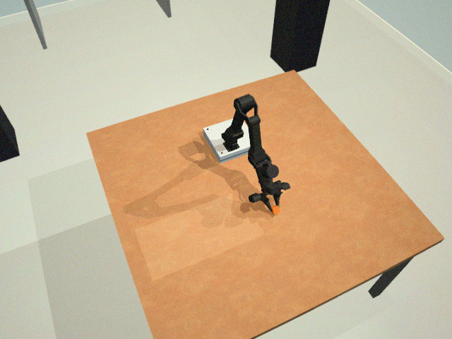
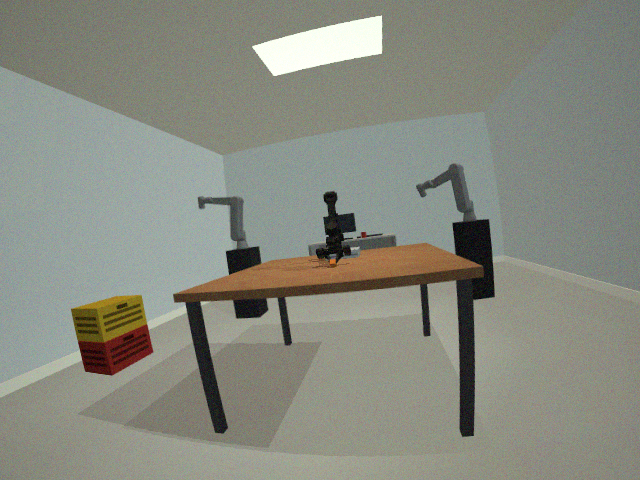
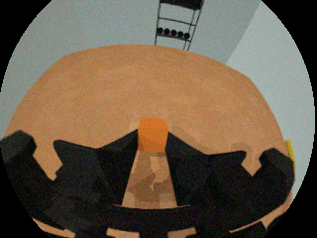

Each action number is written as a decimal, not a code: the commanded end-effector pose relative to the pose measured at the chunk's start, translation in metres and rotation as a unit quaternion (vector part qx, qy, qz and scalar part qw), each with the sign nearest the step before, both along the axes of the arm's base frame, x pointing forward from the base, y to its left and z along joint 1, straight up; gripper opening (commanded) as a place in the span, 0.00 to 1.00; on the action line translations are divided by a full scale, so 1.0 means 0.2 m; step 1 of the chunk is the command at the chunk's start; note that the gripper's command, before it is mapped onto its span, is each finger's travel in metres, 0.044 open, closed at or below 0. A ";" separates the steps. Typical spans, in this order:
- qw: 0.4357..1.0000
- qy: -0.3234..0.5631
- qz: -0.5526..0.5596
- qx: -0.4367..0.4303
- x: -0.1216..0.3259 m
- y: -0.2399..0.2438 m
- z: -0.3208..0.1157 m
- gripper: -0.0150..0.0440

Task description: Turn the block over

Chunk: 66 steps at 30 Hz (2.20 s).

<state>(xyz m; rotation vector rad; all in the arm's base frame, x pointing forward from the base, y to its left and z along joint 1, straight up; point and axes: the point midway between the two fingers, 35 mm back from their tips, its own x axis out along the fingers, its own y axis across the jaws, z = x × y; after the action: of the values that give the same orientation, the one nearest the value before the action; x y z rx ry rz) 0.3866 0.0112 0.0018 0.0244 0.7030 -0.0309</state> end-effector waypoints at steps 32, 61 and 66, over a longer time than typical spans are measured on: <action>0.993 -0.115 -0.001 -0.007 -0.10 -0.01 -0.01 0.30; 0.993 -0.115 -0.001 -0.007 -0.10 -0.01 -0.01 1.00; 0.993 -0.115 -0.001 -0.007 -0.10 -0.01 -0.01 1.00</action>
<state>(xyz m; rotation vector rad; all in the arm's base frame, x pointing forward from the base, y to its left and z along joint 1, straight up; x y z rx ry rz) 0.3678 0.0103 0.0011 0.0220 0.4714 -0.0339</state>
